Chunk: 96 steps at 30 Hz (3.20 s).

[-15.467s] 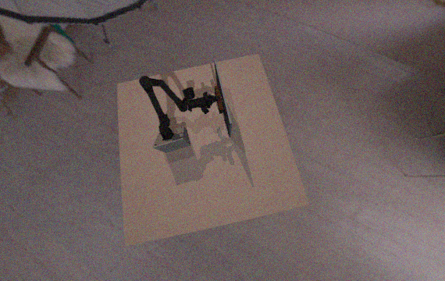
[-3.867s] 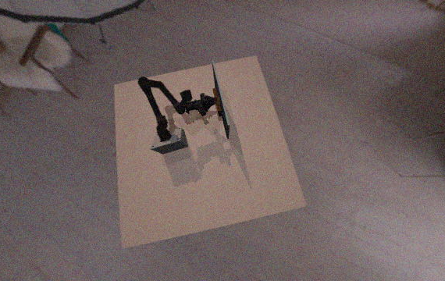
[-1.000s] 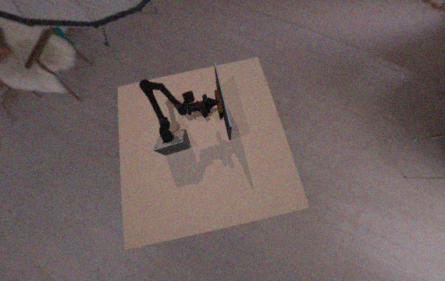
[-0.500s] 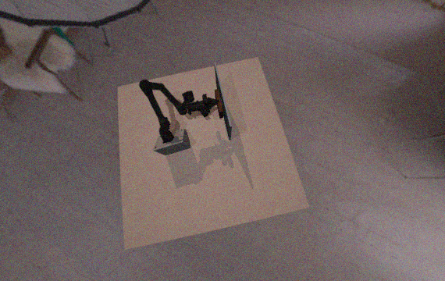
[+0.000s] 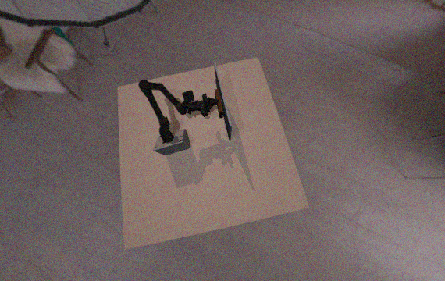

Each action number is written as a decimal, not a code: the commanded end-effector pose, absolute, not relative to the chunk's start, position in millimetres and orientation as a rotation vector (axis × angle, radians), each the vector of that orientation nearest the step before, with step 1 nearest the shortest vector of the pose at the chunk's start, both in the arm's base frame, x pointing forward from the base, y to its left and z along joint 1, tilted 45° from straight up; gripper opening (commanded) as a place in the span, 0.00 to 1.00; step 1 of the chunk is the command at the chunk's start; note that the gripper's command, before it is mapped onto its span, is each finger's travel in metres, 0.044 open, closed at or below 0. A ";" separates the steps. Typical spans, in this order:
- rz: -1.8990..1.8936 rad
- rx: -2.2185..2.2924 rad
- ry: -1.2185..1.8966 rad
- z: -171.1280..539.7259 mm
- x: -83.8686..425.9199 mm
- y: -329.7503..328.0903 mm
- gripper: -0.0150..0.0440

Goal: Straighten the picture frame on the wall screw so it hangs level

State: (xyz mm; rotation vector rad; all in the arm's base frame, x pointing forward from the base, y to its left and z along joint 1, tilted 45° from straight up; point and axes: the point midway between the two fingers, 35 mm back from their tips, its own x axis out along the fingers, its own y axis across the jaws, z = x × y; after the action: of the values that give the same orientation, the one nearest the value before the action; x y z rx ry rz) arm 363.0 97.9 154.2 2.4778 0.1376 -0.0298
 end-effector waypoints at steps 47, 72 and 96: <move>-0.015 2.481 0.126 155.9 363.1 102.5 0.25; -0.016 2.443 0.138 154.3 362.9 104.4 0.25; -0.011 2.360 0.135 154.4 362.9 104.0 0.65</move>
State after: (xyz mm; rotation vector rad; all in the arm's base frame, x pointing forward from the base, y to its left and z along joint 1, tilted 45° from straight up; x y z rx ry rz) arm 362.9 104.1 154.6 2.3564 0.1343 -0.0101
